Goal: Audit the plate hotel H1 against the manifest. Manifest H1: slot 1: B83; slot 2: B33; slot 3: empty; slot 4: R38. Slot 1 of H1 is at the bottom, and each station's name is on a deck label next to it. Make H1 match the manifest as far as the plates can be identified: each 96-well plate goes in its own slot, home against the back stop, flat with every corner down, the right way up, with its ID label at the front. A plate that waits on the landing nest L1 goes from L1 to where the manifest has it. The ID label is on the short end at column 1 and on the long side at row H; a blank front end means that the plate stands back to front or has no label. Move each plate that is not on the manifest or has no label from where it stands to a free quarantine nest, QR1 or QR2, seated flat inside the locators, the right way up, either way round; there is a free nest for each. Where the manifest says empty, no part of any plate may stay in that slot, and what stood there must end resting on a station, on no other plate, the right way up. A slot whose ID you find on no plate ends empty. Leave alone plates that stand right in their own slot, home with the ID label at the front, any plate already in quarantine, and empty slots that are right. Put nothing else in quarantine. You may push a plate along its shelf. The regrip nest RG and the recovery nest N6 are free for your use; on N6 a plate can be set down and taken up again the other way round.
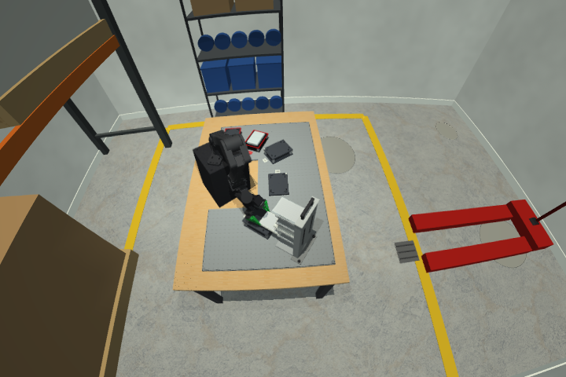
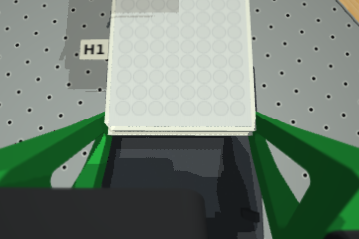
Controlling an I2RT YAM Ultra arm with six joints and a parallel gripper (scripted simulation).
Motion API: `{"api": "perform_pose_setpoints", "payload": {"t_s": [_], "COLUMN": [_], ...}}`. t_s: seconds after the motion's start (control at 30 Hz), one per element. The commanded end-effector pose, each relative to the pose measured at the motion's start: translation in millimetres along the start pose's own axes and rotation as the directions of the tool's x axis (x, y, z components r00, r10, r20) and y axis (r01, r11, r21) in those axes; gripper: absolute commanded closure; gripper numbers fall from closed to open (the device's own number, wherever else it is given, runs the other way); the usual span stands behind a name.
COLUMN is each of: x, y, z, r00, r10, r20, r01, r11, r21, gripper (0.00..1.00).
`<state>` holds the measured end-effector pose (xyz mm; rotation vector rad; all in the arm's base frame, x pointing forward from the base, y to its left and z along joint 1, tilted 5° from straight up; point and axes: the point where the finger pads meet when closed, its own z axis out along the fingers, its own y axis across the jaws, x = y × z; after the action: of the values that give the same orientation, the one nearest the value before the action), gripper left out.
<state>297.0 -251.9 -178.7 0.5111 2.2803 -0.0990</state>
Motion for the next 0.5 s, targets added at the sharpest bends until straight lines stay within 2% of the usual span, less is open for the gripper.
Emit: {"api": "perform_pose_setpoints", "payload": {"t_s": [0.0,0.3,0.47], "x": [2.0,15.0,13.1], "y": [-1.0,0.5,-0.7], "z": [-6.9,-14.8,-18.3], "r00": [1.000,1.000,1.000], "r10": [-0.002,0.003,-0.002], "r20": [0.015,0.006,0.015], "r01": [0.002,-0.002,0.002], "r11": [1.000,1.000,1.000], "r21": [-0.001,-0.005,-0.001], "gripper": [0.14,0.14,0.14]}}
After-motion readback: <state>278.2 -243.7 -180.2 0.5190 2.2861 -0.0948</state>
